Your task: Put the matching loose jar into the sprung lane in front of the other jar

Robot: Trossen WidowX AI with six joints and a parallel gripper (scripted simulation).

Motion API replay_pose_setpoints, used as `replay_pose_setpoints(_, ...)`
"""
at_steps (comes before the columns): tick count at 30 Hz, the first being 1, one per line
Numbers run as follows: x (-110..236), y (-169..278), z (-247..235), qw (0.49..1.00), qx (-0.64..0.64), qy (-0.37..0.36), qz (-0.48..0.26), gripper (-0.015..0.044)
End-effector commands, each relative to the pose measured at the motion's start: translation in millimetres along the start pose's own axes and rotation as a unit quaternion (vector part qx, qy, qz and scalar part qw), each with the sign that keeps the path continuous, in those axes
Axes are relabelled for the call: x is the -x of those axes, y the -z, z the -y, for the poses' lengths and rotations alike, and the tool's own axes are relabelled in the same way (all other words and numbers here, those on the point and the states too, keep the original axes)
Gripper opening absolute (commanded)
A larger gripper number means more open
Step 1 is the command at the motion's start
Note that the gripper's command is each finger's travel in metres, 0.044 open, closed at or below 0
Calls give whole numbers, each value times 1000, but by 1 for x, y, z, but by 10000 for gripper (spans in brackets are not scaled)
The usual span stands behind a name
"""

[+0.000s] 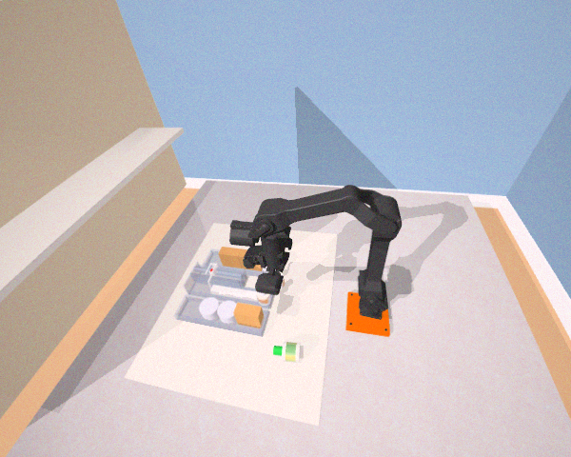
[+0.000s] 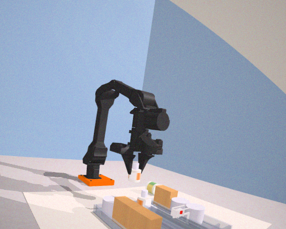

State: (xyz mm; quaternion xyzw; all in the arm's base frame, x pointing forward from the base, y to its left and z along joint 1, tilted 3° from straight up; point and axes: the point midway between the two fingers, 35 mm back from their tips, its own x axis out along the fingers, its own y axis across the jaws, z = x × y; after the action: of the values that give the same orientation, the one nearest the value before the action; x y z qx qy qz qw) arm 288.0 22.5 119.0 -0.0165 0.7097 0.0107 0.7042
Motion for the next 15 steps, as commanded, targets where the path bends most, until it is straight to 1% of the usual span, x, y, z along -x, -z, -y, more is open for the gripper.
replay_pose_setpoints(1,-30,-3,-10,1000,-4,3,-8,0)
replay_pose_setpoints(9,-38,-4,-11,1000,-4,3,-8,0)
replay_pose_setpoints(15,-56,-4,-11,1000,-4,3,-8,0)
